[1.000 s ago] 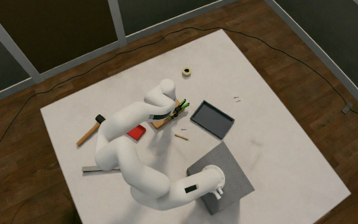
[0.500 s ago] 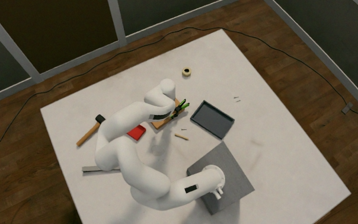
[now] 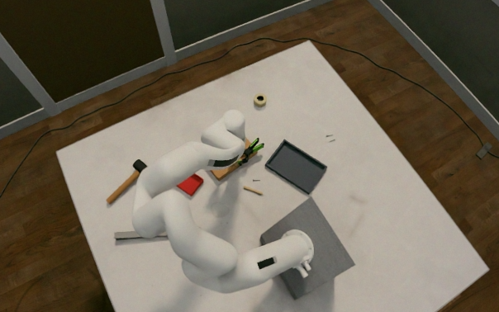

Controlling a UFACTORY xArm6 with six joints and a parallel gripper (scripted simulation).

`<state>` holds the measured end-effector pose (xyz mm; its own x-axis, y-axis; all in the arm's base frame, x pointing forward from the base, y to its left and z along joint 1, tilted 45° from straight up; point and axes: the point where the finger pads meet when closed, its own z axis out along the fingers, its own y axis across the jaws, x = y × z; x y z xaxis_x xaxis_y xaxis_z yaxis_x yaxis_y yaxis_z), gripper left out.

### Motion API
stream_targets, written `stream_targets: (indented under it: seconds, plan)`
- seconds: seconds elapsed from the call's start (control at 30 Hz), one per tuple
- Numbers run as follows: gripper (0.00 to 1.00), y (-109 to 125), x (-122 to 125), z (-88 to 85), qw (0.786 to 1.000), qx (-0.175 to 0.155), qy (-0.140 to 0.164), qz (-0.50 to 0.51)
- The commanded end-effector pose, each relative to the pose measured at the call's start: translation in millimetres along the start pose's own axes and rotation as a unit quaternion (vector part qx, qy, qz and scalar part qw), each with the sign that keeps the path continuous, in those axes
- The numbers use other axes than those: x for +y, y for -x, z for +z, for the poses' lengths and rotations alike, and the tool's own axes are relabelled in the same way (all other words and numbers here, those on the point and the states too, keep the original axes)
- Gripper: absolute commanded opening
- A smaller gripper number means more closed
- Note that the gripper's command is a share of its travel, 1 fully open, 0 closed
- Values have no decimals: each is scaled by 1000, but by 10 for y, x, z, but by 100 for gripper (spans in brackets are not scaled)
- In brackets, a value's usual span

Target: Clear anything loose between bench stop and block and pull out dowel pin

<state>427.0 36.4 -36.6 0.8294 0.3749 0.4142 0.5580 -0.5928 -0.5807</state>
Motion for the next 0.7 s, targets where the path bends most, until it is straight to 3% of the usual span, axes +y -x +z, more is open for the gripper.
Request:
stream_targets:
  seconds: [0.0,0.67]
  plan:
    - [0,-9,7,-12,999,-1,1,48]
    - [0,-9,7,-16,972,-1,1,235]
